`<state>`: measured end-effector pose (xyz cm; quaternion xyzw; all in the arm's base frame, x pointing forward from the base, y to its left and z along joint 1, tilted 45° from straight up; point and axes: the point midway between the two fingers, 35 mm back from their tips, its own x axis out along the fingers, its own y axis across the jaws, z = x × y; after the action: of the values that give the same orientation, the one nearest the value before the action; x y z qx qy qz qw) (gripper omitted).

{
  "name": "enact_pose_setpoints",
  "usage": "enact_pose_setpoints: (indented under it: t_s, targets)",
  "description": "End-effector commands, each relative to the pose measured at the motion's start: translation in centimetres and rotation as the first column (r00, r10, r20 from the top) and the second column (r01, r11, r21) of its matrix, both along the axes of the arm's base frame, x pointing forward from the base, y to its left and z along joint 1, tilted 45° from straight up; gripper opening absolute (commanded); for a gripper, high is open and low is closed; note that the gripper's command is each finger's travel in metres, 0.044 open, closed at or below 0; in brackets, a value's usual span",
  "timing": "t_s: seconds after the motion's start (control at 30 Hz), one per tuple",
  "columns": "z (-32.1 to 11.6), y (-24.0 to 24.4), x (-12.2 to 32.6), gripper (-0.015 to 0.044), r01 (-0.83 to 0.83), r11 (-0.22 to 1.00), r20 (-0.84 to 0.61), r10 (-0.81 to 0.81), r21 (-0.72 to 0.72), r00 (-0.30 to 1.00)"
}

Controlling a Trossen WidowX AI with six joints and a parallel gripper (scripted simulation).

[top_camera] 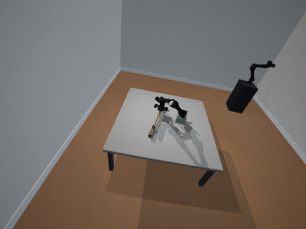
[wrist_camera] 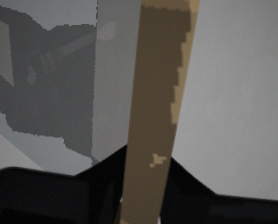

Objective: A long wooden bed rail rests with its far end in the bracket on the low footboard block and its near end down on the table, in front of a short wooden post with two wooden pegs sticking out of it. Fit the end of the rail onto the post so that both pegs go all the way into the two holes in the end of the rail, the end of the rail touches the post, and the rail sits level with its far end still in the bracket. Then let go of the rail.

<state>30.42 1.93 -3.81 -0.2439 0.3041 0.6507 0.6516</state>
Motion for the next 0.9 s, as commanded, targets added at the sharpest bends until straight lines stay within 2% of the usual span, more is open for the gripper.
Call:
enact_pose_setpoints:
  t_s: [0.0, 0.87]
  targets:
    - [0.03, 0.05, 0.08, 0.0, 0.004, 1.0, 0.002, -0.004, 0.003, 1.0]
    - [-0.22, -0.17, 0.04, 0.0, 0.004, 1.0, 0.002, -0.004, 0.003, 1.0]
